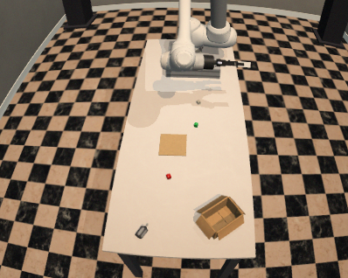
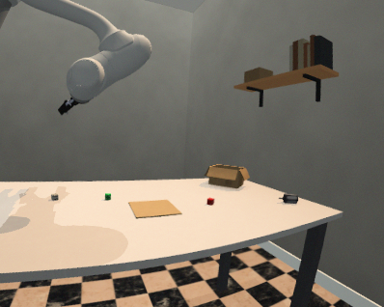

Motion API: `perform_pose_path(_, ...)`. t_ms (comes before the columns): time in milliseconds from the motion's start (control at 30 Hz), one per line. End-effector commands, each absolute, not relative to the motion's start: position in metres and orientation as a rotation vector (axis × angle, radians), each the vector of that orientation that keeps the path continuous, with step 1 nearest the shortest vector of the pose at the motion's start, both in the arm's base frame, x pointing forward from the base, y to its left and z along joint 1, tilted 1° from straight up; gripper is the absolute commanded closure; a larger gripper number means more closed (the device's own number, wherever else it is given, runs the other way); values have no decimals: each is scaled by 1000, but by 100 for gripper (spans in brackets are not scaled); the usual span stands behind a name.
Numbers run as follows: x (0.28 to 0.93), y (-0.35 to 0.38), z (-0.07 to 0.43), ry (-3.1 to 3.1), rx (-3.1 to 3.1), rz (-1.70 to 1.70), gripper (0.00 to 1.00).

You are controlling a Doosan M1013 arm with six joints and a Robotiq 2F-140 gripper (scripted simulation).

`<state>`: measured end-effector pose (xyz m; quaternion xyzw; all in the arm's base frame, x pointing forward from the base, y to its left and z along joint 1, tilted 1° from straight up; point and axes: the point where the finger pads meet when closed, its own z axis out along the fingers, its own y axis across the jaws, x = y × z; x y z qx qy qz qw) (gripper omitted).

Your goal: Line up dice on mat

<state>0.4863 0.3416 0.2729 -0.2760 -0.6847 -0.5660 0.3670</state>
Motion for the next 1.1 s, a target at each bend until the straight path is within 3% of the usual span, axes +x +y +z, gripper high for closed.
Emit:
perform_pose_path(0, 486, 342, 273, -1760, -708, -1455, 0)
perform_pose_path(600, 488, 341, 272, -1769, -702, -1453, 0)
perform_pose_path(1067, 587, 285, 177, -2343, -222, -1237, 0)
